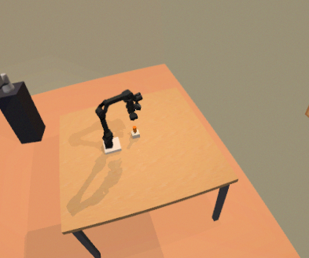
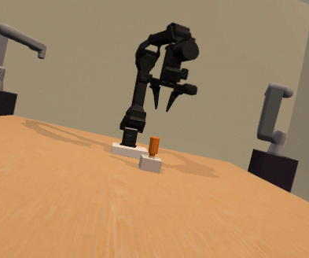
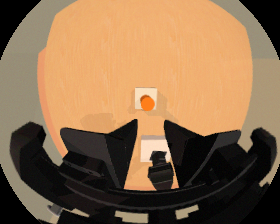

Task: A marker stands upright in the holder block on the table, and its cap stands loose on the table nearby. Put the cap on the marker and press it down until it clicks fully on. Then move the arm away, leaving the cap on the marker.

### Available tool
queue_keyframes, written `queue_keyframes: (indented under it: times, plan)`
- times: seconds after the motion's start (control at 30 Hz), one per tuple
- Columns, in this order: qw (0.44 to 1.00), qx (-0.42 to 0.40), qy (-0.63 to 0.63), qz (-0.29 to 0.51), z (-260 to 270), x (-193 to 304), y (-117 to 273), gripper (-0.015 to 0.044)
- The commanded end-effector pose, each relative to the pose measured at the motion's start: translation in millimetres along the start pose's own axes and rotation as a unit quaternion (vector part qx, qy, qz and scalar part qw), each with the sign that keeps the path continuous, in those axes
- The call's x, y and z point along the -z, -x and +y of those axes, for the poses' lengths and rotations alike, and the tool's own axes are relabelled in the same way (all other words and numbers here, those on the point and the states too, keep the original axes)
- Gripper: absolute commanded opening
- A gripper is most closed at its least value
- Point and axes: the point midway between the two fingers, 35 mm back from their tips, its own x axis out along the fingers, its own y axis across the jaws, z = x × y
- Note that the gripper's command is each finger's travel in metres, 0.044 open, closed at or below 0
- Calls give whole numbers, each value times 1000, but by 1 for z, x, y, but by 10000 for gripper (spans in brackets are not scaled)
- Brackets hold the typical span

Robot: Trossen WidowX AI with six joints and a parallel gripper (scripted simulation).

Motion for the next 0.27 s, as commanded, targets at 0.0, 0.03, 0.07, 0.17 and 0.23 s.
queue_keyframes:
  times: [0.0,0.03,0.07,0.17,0.23]
  plan:
    - [1000,0,-2,0,0,0,1,263]
    - [1000,0,-2,0,0,0,1,289]
    - [1000,0,-2,0,0,0,1,315]
    - [1000,0,-2,0,0,0,1,394]
    - [1000,0,-2,0,0,0,1,440]
